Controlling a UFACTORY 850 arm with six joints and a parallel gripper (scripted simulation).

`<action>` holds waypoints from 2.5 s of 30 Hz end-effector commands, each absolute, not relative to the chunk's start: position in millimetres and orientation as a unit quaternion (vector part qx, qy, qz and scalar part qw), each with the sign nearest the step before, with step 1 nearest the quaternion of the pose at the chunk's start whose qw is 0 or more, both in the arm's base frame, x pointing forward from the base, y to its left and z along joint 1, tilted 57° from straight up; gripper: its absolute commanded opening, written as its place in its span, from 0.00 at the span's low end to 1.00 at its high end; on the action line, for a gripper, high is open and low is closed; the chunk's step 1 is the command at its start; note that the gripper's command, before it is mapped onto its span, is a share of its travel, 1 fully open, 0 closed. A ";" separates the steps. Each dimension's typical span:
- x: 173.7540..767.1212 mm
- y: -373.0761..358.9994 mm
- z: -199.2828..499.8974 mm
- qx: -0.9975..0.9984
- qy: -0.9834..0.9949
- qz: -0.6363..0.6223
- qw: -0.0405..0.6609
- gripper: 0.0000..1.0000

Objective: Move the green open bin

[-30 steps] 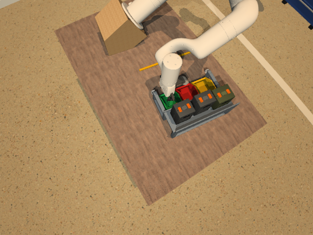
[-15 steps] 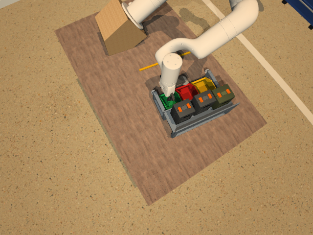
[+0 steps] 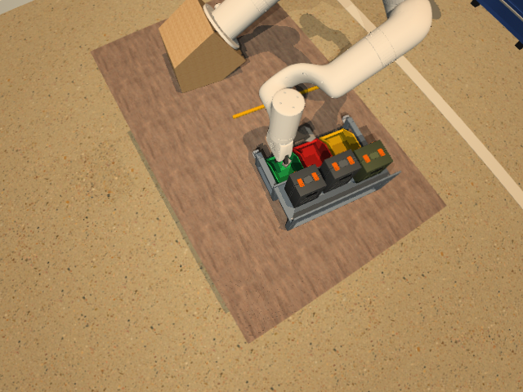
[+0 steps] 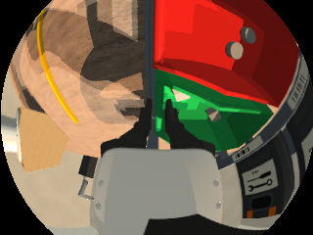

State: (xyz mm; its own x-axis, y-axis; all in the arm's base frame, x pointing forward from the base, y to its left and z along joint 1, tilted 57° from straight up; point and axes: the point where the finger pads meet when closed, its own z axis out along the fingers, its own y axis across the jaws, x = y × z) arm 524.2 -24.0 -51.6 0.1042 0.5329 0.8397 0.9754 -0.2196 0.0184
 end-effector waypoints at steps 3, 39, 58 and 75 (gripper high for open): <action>524.7 -24.8 -51.3 -0.683 -0.552 -0.379 0.292 0.00; 524.7 -24.8 -51.3 -0.683 -0.552 -0.379 0.292 0.00; 524.7 -24.8 -51.3 -0.683 -0.552 -0.379 0.292 0.00; 523.1 -31.3 -47.0 -0.683 -0.552 -0.379 0.292 0.00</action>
